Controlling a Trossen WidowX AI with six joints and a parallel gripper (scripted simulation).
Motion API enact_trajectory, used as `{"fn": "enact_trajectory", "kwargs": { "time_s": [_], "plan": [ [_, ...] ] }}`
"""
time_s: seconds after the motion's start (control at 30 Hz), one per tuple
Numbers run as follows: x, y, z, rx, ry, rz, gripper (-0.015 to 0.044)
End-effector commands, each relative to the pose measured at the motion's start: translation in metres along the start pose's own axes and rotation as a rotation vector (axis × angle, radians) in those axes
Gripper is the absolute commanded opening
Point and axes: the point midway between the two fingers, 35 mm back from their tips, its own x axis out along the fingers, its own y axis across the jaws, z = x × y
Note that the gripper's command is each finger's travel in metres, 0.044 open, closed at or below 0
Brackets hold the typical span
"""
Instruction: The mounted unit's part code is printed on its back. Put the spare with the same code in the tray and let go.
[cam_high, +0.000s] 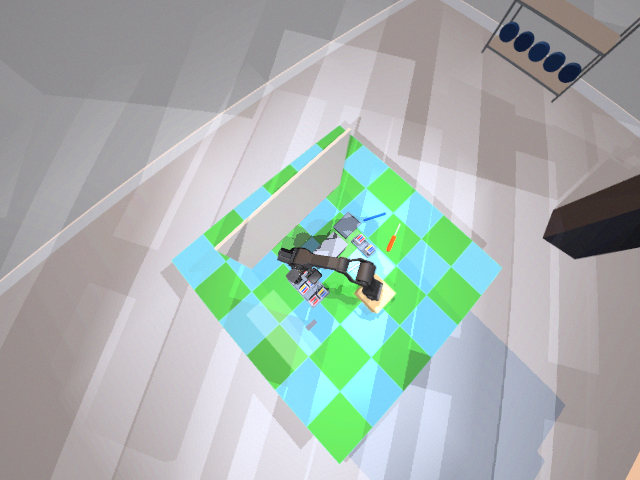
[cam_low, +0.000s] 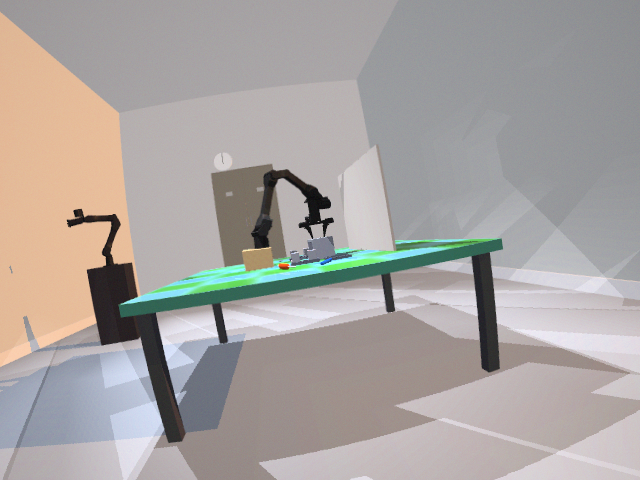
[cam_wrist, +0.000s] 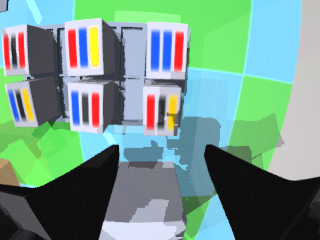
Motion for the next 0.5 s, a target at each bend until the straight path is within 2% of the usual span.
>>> {"fn": "enact_trajectory", "kwargs": {
  "time_s": [0.0, 0.47],
  "plan": [
    [0.007, 0.000, -0.001, -0.003, 0.008, 0.003, 0.0300],
    [0.031, -0.001, -0.001, -0.003, 0.008, 0.003, 0.0300]
  ]
}}
